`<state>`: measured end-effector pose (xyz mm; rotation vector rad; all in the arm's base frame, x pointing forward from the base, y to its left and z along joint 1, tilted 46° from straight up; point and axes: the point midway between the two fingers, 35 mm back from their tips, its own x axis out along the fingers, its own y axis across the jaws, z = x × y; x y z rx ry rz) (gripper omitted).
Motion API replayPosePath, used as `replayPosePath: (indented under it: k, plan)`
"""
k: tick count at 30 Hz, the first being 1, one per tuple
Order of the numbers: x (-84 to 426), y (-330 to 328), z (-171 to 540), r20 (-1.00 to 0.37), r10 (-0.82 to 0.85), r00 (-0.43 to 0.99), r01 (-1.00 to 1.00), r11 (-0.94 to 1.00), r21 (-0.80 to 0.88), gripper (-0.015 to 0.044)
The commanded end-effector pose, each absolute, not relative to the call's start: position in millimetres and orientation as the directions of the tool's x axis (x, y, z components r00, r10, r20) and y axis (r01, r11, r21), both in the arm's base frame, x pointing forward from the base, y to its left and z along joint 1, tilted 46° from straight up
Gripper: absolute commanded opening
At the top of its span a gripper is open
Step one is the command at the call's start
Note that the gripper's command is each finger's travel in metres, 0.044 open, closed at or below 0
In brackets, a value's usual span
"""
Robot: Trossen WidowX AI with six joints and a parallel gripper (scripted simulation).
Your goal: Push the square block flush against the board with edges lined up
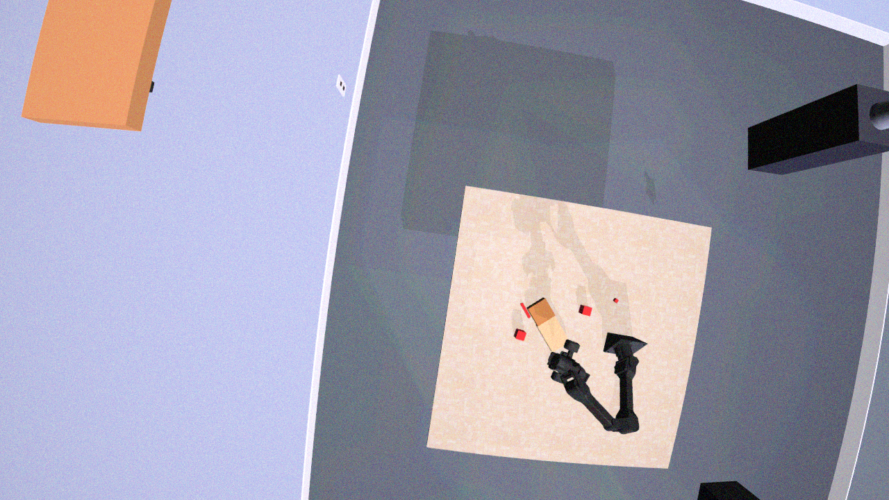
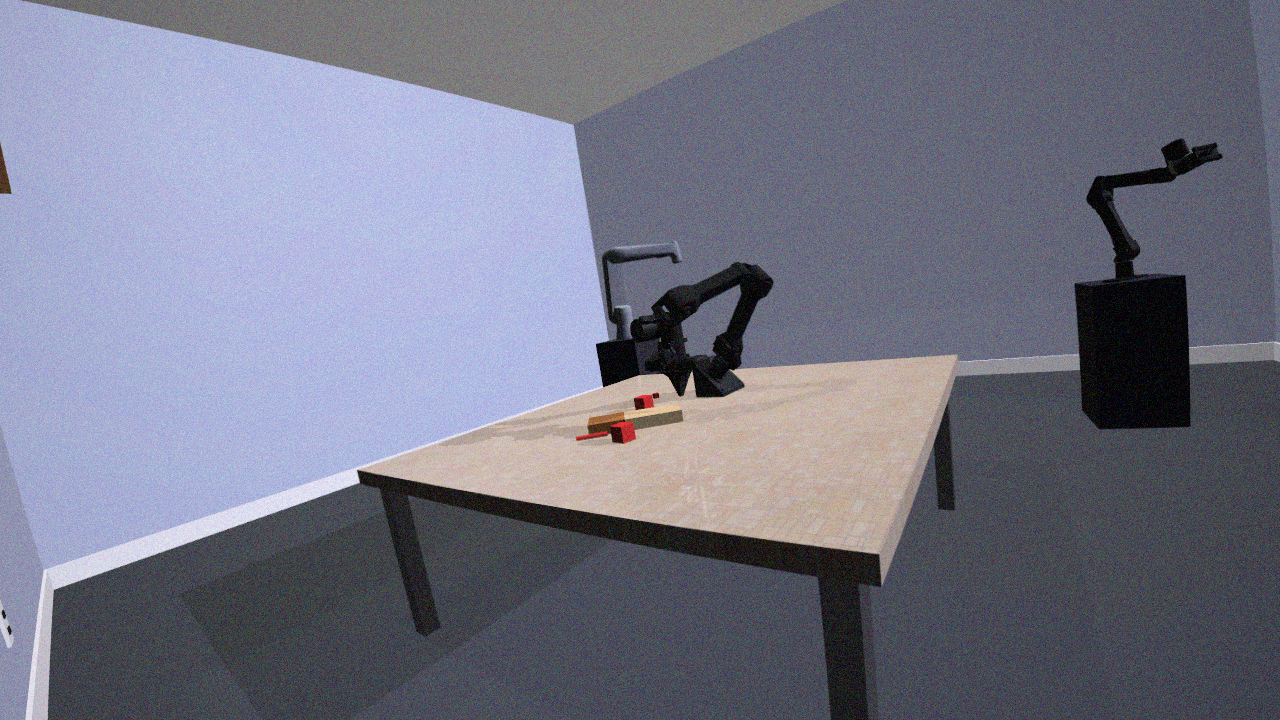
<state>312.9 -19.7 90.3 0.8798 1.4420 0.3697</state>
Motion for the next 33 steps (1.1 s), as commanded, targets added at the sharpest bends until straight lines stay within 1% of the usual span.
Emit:
replayPosePath:
  k: [1, 12, 24, 29, 33]
  plan:
    - [323.5, -25.0, 88.7, -0.7, 0.7, 0.141, 0.151, 0.684, 0.714, 0.0]
    - [351.9, -38.1, 81.8, -0.701, 0.699, 0.141, -0.227, 0.712, 0.664, 0.0]
    - [380.9, -51.5, 70.4, -0.702, 0.698, 0.14, -0.6, 0.624, 0.501, 0.0]
    - [391.9, -56.6, 64.7, -0.702, 0.698, 0.14, -0.724, 0.556, 0.408, 0.0]
    - [393.4, -57.3, 63.9, -0.702, 0.698, 0.14, -0.74, 0.545, 0.394, 0.0]
